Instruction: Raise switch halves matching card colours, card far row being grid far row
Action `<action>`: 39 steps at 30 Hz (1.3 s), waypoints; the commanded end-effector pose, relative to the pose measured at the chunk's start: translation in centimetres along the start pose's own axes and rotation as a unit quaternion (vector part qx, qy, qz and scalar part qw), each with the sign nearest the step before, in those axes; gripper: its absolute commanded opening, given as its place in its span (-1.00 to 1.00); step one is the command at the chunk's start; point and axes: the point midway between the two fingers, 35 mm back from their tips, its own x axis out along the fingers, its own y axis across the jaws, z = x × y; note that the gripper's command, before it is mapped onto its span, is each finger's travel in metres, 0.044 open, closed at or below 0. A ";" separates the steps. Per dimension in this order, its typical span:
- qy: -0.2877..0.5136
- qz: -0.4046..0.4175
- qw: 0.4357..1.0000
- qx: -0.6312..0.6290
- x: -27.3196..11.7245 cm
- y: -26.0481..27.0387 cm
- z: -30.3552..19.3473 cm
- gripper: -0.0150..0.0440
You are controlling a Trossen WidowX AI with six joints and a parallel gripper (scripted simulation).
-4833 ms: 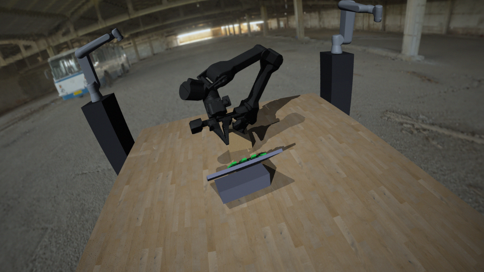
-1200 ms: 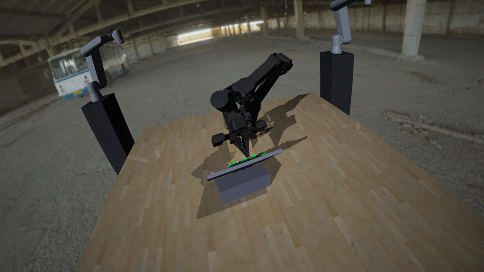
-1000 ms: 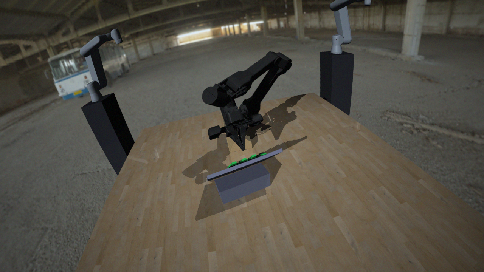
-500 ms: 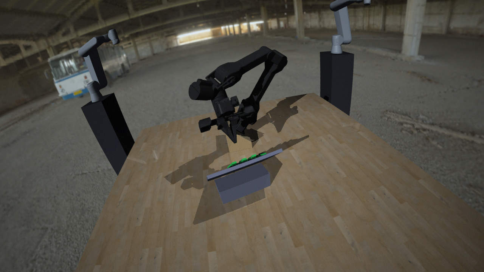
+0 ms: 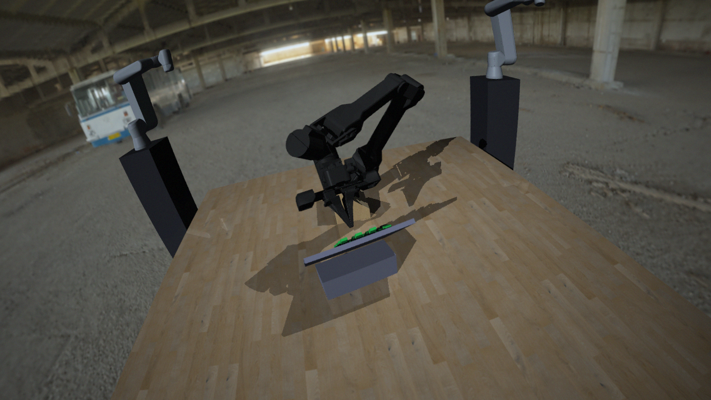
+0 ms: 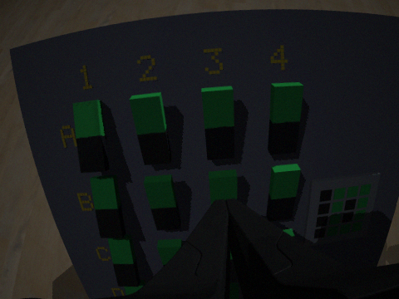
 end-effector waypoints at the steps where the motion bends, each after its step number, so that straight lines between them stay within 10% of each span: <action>1: 0.002 -0.002 1.000 0.003 0.5 -0.1 -0.1 -0.49; 39: 0.002 -0.002 1.000 0.003 2.0 -0.1 -0.1 -0.49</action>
